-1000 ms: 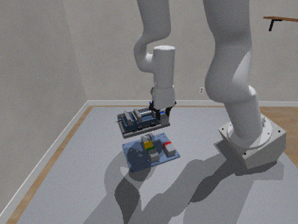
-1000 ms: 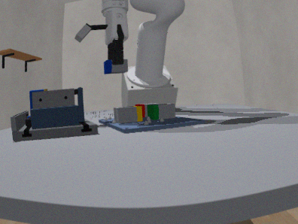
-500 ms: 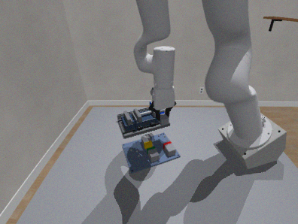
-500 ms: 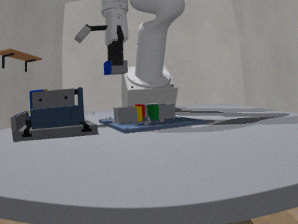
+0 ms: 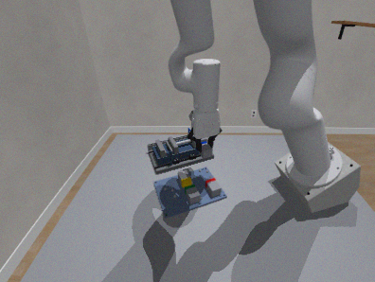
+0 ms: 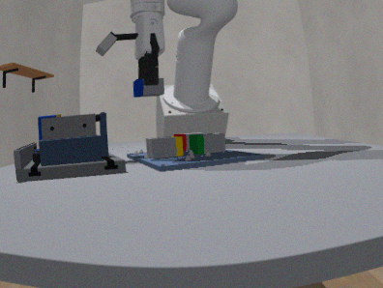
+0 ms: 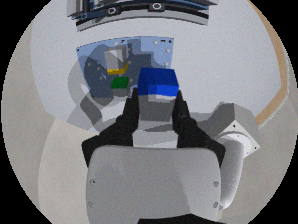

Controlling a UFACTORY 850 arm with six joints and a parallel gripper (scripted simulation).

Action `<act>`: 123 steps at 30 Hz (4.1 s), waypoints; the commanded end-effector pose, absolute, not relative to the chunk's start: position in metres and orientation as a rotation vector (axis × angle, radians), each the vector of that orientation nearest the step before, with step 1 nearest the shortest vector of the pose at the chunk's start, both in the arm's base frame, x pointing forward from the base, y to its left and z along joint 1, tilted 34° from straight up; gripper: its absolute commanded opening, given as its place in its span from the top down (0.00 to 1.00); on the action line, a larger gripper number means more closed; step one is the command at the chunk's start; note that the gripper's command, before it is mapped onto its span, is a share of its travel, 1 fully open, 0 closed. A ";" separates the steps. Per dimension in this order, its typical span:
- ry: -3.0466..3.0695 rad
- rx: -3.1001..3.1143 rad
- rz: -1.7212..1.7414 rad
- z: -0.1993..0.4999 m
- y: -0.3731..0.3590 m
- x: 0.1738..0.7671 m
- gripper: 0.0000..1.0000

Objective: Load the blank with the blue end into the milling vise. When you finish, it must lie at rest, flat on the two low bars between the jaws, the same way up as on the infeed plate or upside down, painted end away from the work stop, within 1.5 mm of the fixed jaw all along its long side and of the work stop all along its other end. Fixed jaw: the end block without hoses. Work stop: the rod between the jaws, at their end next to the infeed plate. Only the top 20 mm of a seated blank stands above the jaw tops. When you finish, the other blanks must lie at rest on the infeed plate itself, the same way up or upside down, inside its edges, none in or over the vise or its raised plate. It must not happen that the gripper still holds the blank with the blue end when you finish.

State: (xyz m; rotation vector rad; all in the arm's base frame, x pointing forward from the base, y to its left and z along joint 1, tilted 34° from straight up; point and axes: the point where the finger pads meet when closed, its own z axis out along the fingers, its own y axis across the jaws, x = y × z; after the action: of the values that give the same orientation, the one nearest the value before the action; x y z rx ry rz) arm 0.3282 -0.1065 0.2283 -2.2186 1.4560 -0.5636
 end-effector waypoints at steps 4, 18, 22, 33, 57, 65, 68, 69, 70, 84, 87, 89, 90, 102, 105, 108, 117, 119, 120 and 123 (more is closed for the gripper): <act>1.456 -2.218 -0.565 0.228 -0.107 0.329 1.00; 1.452 -2.222 -0.566 0.228 -0.107 0.329 1.00; 1.443 -2.229 -0.569 0.227 -0.107 0.329 1.00; 1.435 -2.236 -0.572 0.227 -0.107 0.330 1.00; 1.435 -2.235 -0.572 0.255 -0.159 0.389 1.00; 1.435 -2.236 -0.572 0.260 -0.168 0.400 1.00; 1.435 -2.235 -0.573 0.262 -0.170 0.402 1.00; 1.435 -2.235 -0.573 0.263 -0.173 0.406 1.00; 1.435 -2.235 -0.573 0.265 -0.176 0.409 1.00; 1.435 -2.236 -0.572 0.277 -0.198 0.434 1.00; 1.435 -2.235 -0.573 0.282 -0.208 0.446 1.00; 1.435 -2.235 -0.573 0.286 -0.216 0.455 1.00; 1.435 -2.235 -0.573 0.288 -0.220 0.459 1.00; 1.434 -2.235 -0.574 0.297 -0.236 0.478 1.00; 1.434 -2.235 -0.574 0.301 -0.243 0.486 1.00; 1.435 -2.235 -0.573 0.305 -0.251 0.495 1.00; 1.435 -2.235 -0.573 0.309 -0.259 0.504 1.00; 1.435 -2.235 -0.574 0.309 -0.257 0.502 1.00; 1.435 -2.235 -0.573 0.309 -0.257 0.502 1.00; 1.435 -2.235 -0.573 0.308 -0.255 0.500 1.00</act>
State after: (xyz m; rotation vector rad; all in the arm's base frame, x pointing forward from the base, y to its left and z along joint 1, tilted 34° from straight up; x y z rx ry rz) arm 0.5017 -0.2565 0.3076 -2.2355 1.4349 -0.5706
